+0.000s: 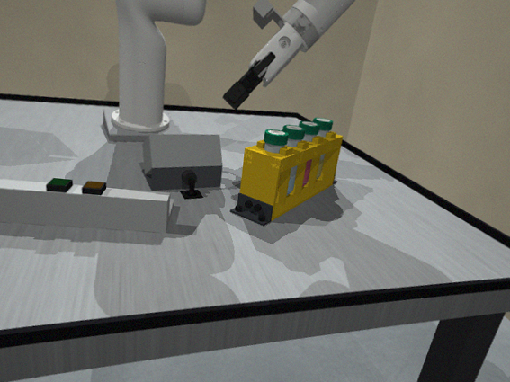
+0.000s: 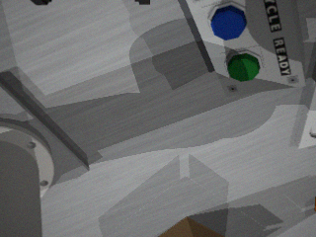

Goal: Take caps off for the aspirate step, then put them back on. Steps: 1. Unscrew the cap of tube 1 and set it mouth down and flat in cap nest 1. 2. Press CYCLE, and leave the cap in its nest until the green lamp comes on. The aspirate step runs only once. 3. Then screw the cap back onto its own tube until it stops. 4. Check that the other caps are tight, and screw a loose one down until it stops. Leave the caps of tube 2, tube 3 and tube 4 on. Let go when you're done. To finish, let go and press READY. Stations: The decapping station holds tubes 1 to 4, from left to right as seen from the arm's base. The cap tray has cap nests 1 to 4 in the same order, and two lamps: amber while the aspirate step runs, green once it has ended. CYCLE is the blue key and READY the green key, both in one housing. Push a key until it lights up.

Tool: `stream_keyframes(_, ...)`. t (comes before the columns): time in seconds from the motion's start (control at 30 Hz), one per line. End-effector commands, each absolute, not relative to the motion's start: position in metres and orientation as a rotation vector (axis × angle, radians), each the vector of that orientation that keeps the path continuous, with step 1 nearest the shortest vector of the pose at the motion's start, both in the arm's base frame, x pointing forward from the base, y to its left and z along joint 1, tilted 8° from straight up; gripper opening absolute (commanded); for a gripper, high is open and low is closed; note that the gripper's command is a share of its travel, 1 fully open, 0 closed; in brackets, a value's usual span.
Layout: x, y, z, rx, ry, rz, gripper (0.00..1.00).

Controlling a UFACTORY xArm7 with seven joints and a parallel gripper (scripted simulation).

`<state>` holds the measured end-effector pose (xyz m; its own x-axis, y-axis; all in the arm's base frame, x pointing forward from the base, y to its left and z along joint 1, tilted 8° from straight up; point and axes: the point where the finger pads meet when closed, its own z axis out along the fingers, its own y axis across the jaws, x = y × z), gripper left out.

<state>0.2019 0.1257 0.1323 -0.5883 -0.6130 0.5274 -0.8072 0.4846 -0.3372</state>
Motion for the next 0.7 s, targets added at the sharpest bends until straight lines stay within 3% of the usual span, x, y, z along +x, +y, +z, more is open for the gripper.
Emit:
stream_keyframes(0.0,0.218,0.127,0.142,1.329,-2.389,0.709,0.46)
stream_keyframes(0.67,0.269,0.113,0.174,1.753,-2.28,0.47,0.46)
